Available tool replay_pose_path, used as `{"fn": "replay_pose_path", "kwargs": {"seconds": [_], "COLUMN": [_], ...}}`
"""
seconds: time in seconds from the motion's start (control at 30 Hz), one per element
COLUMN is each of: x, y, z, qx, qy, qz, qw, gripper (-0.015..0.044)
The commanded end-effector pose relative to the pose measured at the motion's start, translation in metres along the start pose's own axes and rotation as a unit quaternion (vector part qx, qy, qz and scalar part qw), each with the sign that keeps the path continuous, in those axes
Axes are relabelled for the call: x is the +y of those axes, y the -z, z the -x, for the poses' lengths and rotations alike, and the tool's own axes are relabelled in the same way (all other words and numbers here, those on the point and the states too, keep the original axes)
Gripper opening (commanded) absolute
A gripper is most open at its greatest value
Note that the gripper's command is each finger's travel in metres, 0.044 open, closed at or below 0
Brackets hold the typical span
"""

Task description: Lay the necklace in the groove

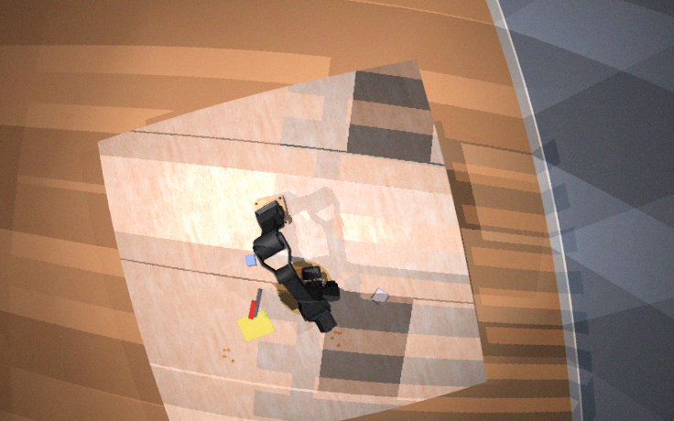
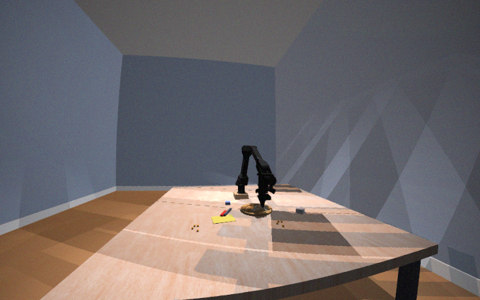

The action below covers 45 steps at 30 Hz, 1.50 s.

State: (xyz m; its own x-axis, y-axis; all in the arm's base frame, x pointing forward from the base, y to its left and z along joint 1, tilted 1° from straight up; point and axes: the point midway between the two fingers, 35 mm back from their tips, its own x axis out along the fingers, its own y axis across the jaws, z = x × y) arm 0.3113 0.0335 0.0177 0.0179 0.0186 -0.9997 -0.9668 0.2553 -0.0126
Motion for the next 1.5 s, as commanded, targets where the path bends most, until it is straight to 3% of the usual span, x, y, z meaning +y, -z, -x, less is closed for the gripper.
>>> {"fn": "replay_pose_path", "kwargs": {"seconds": [0.0,1.47], "x": [0.000,0.033], "y": [0.000,-0.021], "z": [0.000,-0.005], "qx": [-0.001,-0.001], "qy": [-0.001,-0.005], "qz": [0.000,0.003], "qw": [1.000,1.000], "gripper": [0.0000,0.0000]}}
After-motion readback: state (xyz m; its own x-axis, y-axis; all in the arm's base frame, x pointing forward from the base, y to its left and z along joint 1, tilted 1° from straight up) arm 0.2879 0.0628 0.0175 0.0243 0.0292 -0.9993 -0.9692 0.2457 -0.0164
